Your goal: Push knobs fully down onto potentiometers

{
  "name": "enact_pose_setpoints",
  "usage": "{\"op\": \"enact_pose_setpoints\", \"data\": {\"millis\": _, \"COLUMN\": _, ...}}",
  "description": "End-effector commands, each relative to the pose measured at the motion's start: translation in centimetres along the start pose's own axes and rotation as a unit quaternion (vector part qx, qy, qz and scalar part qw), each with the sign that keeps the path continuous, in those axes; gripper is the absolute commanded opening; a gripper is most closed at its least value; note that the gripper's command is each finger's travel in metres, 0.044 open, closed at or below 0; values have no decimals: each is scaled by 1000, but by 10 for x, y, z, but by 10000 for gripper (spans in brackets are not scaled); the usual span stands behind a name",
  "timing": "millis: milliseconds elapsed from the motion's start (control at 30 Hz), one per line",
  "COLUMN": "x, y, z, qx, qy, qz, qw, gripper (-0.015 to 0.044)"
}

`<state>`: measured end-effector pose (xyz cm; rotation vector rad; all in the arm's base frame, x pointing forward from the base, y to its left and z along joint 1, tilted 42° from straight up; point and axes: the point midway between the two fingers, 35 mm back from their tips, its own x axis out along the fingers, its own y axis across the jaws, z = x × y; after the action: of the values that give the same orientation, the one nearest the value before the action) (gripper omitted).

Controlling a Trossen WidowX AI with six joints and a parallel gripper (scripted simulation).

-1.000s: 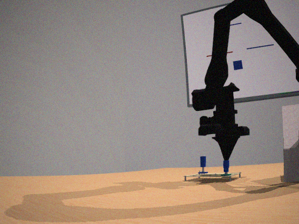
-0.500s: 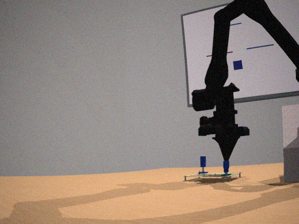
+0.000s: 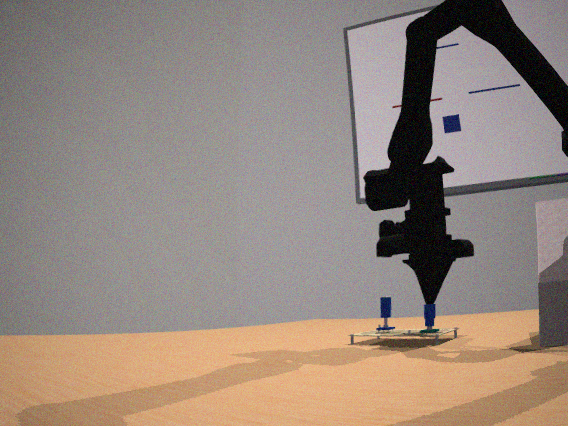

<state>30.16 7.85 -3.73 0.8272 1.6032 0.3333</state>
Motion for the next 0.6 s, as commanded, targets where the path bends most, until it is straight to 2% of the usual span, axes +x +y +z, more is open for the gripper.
{"op": "enact_pose_setpoints", "data": {"millis": 0, "x": -2, "y": 2, "z": 1, "qx": -12, "qy": 2, "qz": -3, "qw": 1000, "gripper": 0}}
{"op": "enact_pose_setpoints", "data": {"millis": 433, "x": -19, "y": 2, "z": 1, "qx": -12, "qy": 2, "qz": -3, "qw": 1000, "gripper": 0}}
{"op": "enact_pose_setpoints", "data": {"millis": 567, "x": -13, "y": 1, "z": -2, "qx": -6, "qy": 8, "qz": -1, "qw": 1000, "gripper": 105}}
